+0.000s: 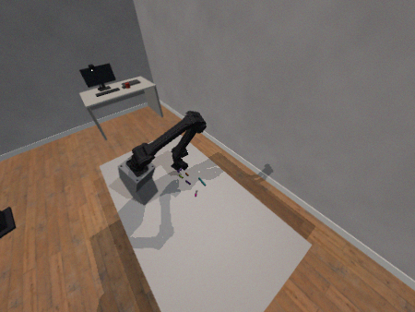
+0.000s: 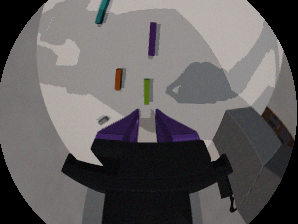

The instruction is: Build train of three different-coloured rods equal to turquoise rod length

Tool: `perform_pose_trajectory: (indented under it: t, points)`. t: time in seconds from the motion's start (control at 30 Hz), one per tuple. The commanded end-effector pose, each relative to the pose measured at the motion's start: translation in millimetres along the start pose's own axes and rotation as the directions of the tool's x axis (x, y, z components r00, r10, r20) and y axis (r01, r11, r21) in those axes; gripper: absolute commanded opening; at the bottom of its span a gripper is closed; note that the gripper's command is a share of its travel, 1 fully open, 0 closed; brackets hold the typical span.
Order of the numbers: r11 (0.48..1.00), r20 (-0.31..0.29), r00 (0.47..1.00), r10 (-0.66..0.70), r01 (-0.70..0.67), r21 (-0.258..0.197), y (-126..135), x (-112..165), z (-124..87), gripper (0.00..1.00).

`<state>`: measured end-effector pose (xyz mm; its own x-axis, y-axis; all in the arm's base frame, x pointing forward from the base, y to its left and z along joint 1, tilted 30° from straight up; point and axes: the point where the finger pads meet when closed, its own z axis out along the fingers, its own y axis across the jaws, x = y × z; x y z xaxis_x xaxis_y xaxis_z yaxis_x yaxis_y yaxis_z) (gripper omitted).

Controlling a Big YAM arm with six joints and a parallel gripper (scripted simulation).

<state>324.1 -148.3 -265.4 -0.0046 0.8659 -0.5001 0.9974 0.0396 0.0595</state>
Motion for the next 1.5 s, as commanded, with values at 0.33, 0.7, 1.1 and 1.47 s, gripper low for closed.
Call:
perform_pose_trajectory:
  t: [0.33,0.7,1.1,1.47]
  points:
    - [1.000,0.007,1.000,0.013,-0.013,-0.005,-0.2,-6.3,1.0,0.23]
    - [1.000,0.007,1.000,0.013,-0.013,-0.005,-0.2,-6.3,1.0,0.23]
    - [1.000,0.005,1.000,0.007,-0.007,0.001,-2.2,-3.7,5.5,0.23]
    - [1.000,0.004,1.000,0.006,-0.006,-0.002,-0.5,-3.7,14.2,0.23]
